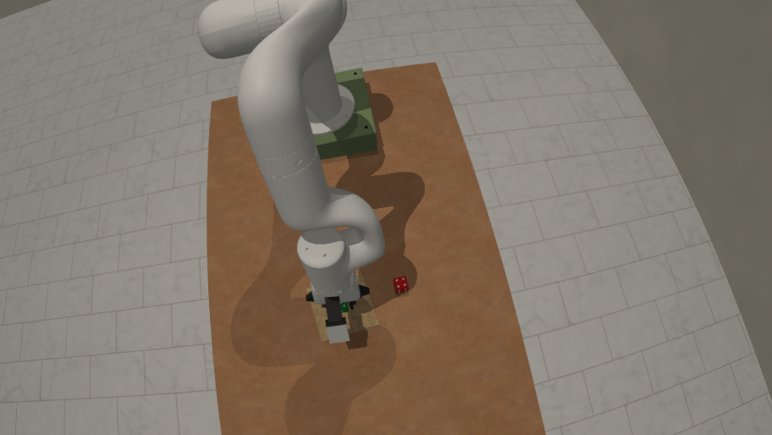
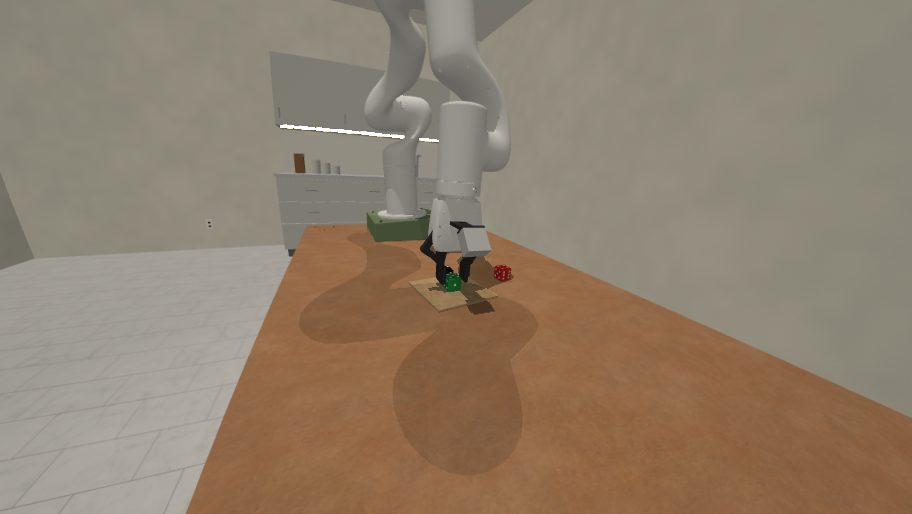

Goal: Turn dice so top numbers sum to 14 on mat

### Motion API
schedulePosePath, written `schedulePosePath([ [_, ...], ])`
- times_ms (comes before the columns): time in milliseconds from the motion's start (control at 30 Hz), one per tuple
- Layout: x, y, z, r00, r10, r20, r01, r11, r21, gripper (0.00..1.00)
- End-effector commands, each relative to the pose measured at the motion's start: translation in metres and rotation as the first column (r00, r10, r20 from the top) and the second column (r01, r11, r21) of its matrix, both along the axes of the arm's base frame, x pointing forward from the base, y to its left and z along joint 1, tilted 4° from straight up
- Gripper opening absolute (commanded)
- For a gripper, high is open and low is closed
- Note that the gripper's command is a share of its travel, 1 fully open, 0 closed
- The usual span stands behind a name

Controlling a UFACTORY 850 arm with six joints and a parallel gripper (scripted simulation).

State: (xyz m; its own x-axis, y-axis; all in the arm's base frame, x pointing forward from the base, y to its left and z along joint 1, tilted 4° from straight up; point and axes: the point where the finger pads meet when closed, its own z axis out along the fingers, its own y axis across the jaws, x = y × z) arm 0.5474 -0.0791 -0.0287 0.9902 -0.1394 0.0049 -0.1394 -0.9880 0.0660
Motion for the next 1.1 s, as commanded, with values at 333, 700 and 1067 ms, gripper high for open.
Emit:
schedulePosePath([
  [333, 0.001, 0.004, 0.061, 1.0, 0.0, 0.001, 0.0, 1.0, 0.0, 0.47],
  [700, 0.001, 0.005, 0.077, 1.0, 0.0, 0.001, 0.0, 1.0, 0.0, 0.47],
  [1067, 0.001, 0.005, 0.077, 1.0, 0.0, 0.001, 0.0, 1.0, 0.0, 1.0],
])
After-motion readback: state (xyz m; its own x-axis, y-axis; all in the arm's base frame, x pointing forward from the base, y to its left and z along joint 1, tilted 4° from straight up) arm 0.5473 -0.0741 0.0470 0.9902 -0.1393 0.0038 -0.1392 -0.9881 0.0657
